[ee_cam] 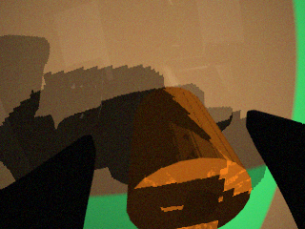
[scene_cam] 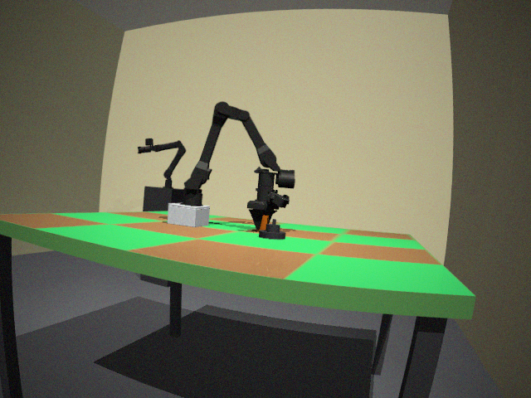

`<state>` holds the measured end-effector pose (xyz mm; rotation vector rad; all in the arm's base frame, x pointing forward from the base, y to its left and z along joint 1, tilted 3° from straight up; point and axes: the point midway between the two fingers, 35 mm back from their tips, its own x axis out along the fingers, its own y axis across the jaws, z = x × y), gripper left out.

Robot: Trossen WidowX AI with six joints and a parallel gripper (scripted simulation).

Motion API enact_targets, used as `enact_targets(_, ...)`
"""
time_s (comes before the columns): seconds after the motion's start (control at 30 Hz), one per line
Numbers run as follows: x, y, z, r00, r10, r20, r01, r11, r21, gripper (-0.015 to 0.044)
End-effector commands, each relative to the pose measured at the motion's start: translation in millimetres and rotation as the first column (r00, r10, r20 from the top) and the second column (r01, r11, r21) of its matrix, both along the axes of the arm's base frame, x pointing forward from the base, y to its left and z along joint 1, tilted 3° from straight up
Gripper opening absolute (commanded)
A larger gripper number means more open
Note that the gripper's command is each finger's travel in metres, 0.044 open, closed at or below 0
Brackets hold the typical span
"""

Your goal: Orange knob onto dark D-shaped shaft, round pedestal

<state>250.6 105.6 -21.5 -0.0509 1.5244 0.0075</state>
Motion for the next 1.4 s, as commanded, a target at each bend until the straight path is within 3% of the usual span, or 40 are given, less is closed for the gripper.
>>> enact_targets(0.0,0.4,-0.2,-1.0,1.000,0.003,0.002,-0.003,1.000,0.000,0.0361)
enact_targets(0.2,0.4,-0.2,-1.0,1.000,0.003,0.002,-0.003,1.000,0.000,0.0204)
enact_targets(0.43,0.4,-0.2,-1.0,1.000,0.003,0.002,-0.003,1.000,0.000,0.0157)
enact_targets(0.63,4.6,2.9,21.8,1.000,0.003,0.003,-0.003,1.000,0.000,0.0000)
enact_targets(1.17,-4.3,4.2,134.6,1.000,0.003,0.003,-0.003,1.000,0.001,0.0000)
enact_targets(1.37,-2.6,1.3,138.7,1.000,0.003,0.003,-0.003,1.000,0.000,0.0000)
